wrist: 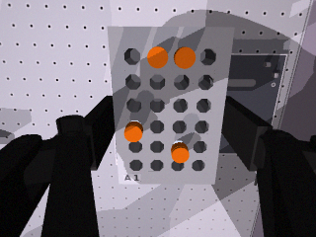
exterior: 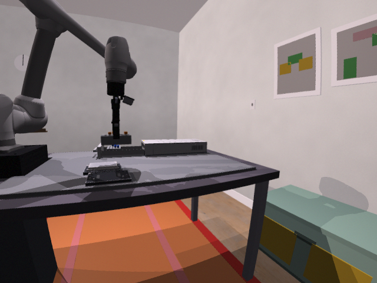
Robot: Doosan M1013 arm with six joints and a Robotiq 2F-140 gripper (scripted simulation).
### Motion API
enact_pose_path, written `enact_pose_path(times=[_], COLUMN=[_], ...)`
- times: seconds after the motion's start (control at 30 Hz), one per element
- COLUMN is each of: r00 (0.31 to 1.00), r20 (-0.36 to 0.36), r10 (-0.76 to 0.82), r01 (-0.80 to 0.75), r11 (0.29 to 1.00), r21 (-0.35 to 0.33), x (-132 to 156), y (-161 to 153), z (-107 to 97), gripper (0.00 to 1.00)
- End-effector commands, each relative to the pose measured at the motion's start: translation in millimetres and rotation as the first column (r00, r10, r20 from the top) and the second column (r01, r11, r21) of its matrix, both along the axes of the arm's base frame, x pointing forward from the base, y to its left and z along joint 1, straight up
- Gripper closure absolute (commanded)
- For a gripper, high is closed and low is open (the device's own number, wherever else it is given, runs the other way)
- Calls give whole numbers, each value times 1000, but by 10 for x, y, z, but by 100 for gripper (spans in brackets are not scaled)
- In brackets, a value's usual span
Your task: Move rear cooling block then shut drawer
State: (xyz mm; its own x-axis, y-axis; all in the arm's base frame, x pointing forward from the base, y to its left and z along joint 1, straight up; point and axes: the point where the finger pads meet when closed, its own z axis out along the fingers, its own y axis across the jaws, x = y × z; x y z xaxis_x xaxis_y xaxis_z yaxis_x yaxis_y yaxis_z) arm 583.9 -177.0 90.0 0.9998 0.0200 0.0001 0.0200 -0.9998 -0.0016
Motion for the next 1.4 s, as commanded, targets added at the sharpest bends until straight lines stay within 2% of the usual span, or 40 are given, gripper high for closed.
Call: enact_pose_path(times=[0.0,1.37], r00=[1000,1000], r20=[1,1], r10=[0,0], r01=[0,0], r11=[1000,1000], r21=[0,0], x=[-22,-310], y=[-84,-1001], z=[7,5], gripper=[90,90])
